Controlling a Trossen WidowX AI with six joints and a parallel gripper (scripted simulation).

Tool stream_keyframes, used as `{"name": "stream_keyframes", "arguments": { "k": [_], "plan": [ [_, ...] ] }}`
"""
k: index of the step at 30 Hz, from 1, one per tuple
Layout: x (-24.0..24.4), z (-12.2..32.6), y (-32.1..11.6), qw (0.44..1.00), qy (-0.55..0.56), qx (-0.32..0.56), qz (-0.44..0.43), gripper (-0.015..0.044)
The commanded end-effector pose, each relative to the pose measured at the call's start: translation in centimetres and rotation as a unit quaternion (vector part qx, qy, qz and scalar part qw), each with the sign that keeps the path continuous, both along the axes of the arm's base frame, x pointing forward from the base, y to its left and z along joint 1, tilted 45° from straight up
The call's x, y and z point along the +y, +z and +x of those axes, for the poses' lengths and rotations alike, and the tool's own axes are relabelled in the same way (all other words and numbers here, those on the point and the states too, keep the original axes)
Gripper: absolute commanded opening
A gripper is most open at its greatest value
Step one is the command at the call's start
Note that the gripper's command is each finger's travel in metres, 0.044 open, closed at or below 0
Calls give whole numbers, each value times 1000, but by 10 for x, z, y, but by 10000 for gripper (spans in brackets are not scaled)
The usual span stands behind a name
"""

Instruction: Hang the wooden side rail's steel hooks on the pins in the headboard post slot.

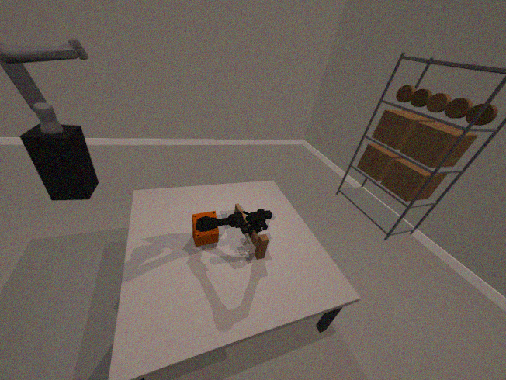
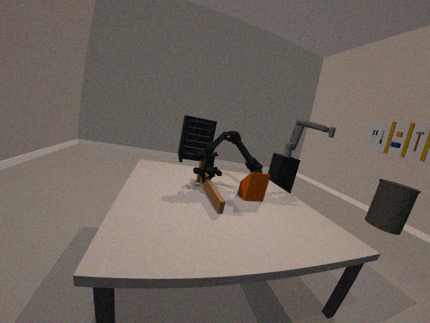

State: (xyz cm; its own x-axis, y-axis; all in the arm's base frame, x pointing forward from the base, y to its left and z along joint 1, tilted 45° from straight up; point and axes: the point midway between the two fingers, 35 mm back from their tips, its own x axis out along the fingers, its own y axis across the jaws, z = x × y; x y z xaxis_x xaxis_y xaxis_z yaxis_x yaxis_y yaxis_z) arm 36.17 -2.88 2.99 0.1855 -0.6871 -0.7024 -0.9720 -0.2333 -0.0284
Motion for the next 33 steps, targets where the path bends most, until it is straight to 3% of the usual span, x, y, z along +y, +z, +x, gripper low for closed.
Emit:
{"name": "stream_keyframes", "arguments": {
  "k": [1, 33],
  "plan": [
    [1, 1, 3, 1000, 2, -3, 2, 0],
    [-2, 2, 6, 1000, 2, -3, 2, 0]
  ]
}}
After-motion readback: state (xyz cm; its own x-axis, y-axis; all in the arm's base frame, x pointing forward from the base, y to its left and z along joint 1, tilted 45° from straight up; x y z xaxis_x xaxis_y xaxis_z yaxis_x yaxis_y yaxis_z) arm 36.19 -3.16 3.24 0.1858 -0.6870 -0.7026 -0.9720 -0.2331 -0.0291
